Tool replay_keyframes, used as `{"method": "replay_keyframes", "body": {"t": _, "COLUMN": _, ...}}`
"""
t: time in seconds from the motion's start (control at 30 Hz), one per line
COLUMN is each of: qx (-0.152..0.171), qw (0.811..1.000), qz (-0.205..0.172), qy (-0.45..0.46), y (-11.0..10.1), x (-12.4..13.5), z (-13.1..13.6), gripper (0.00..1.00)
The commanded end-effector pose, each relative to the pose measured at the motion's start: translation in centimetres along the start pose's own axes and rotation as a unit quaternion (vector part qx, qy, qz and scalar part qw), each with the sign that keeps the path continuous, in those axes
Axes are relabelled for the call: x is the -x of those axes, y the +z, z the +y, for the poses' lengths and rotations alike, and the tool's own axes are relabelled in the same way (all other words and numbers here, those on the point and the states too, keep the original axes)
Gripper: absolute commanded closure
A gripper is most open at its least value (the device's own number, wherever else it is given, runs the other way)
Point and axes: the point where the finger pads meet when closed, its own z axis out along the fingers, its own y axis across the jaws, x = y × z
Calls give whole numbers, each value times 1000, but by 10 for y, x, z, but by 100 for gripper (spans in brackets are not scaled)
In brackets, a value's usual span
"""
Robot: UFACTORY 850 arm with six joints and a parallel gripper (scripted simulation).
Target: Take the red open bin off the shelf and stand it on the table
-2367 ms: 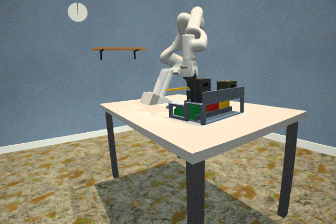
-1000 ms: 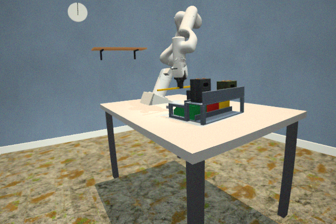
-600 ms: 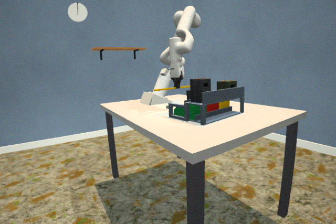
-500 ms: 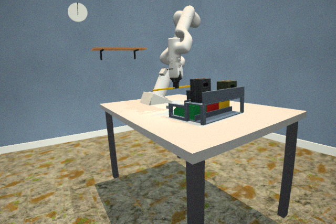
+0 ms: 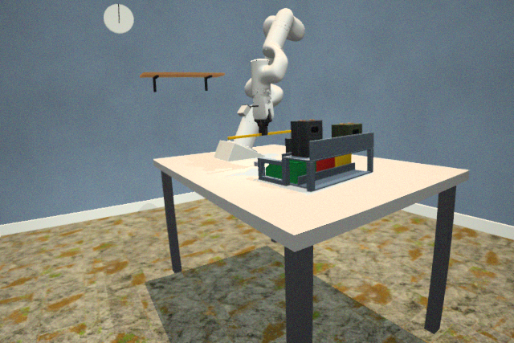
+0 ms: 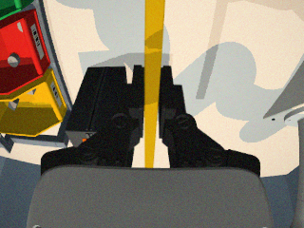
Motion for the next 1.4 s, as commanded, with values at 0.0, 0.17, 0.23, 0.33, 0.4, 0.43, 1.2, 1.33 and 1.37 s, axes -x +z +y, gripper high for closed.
{"method": "replay_keyframes", "body": {"t": 0.0, "qx": -2, "qw": 1000, "qz": 1, "qy": -1, "y": -1, "x": -3, "z": 7, "gripper": 100}}
{"method": "replay_keyframes", "body": {"t": 0.17, "qx": -2, "qw": 1000, "qz": 1, "qy": -1, "y": -1, "x": -3, "z": 7, "gripper": 100}}
{"method": "replay_keyframes", "body": {"t": 0.23, "qx": -2, "qw": 1000, "qz": 1, "qy": -1, "y": -1, "x": -3, "z": 7, "gripper": 100}}
{"method": "replay_keyframes", "body": {"t": 0.33, "qx": -2, "qw": 1000, "qz": 1, "qy": -1, "y": -1, "x": -7, "z": 28, "gripper": 100}}
{"method": "replay_keyframes", "body": {"t": 0.4, "qx": -2, "qw": 1000, "qz": 1, "qy": -1, "y": -1, "x": -11, "z": 50, "gripper": 100}}
{"method": "replay_keyframes", "body": {"t": 0.43, "qx": -2, "qw": 1000, "qz": 1, "qy": -1, "y": -1, "x": -13, "z": 61, "gripper": 100}}
{"method": "replay_keyframes", "body": {"t": 1.2, "qx": -2, "qw": 1000, "qz": 1, "qy": -1, "y": -1, "x": -15, "z": 71, "gripper": 100}}
{"method": "replay_keyframes", "body": {"t": 1.33, "qx": -2, "qw": 1000, "qz": 1, "qy": -1, "y": -1, "x": -15, "z": 71, "gripper": 100}}
{"method": "replay_keyframes", "body": {"t": 1.37, "qx": -2, "qw": 1000, "qz": 1, "qy": -1, "y": -1, "x": -15, "z": 71, "gripper": 100}}
